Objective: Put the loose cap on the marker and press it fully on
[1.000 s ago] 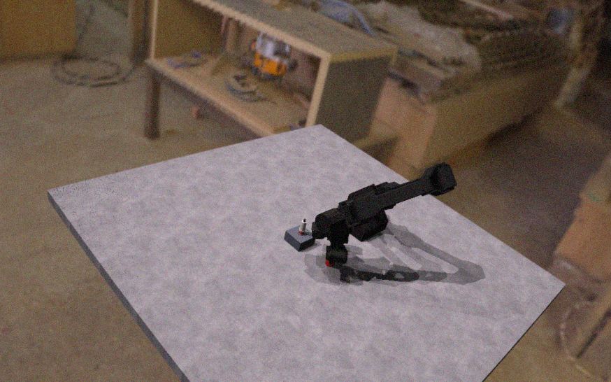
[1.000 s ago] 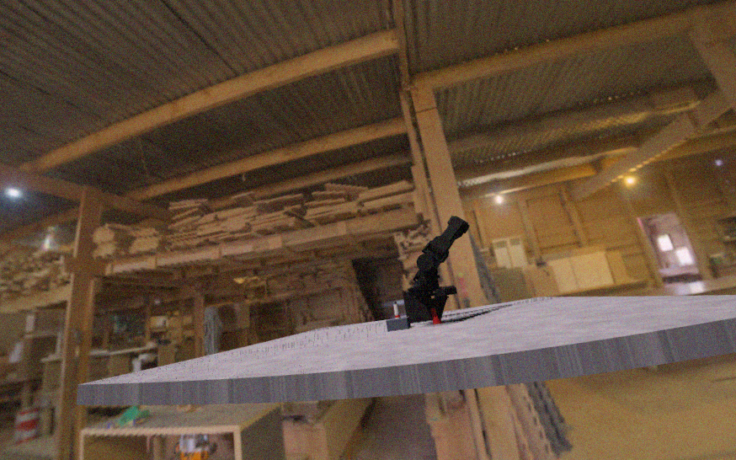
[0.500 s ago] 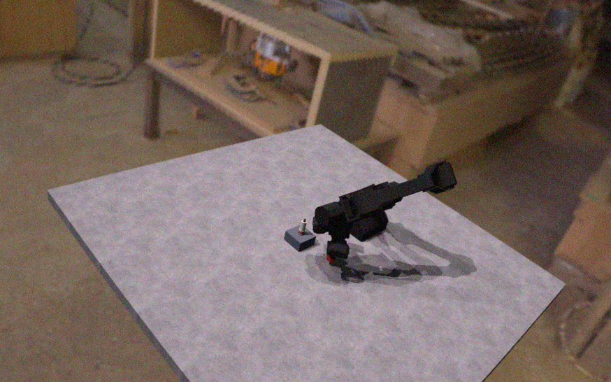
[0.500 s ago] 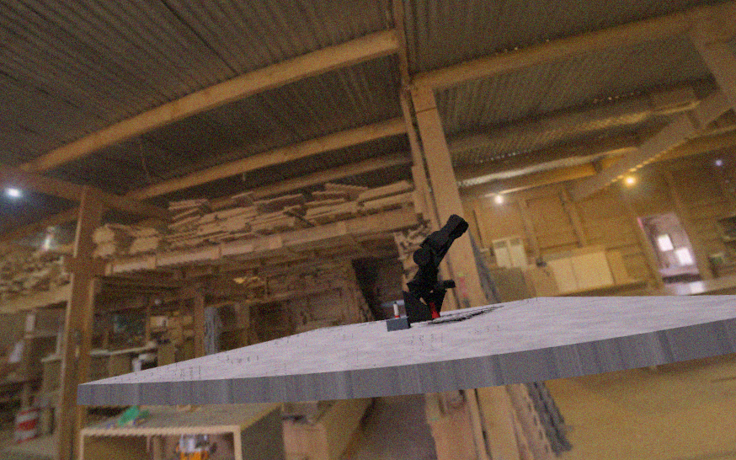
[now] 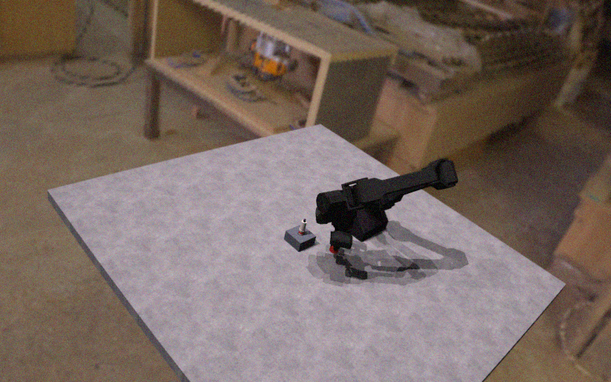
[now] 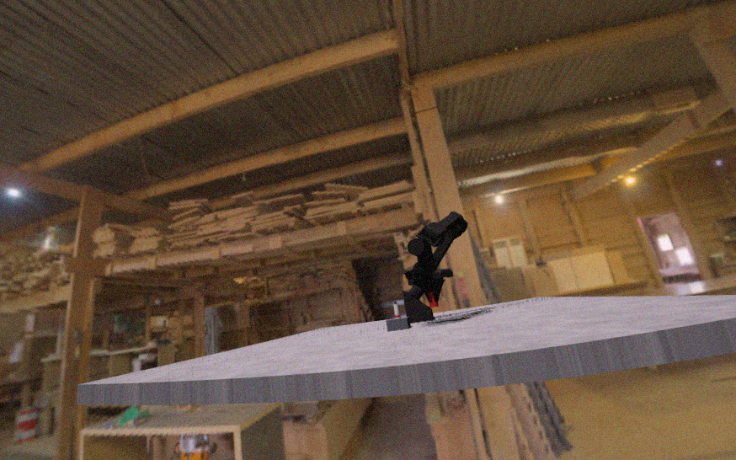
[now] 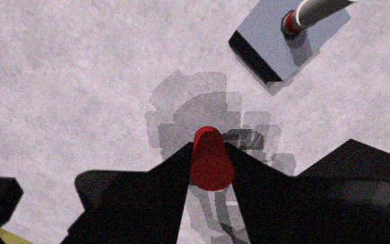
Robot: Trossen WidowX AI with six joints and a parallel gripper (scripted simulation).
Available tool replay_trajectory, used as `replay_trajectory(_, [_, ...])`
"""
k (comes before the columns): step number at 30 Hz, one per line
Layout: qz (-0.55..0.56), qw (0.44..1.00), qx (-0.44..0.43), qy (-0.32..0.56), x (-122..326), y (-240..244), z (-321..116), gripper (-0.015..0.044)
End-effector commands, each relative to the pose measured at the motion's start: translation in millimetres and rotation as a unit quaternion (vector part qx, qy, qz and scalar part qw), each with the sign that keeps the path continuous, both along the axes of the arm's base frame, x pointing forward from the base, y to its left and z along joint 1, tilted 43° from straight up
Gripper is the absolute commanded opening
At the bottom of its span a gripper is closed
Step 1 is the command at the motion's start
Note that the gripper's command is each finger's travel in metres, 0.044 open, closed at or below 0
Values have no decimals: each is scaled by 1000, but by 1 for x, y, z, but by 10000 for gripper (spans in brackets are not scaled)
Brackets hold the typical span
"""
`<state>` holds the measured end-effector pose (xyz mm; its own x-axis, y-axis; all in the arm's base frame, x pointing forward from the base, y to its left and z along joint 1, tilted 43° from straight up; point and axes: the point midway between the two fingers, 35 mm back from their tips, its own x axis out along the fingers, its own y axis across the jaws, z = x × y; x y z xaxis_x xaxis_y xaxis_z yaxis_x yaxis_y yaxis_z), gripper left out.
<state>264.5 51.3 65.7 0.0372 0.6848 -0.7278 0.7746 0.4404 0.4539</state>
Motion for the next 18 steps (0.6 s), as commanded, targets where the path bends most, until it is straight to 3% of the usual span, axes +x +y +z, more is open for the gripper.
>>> replay_trajectory(1, [-3, 1000, -4, 1, 1, -8, 1, 0])
replay_trajectory(18, [-16, 1000, -15, 10, 11, -66, -21, 0])
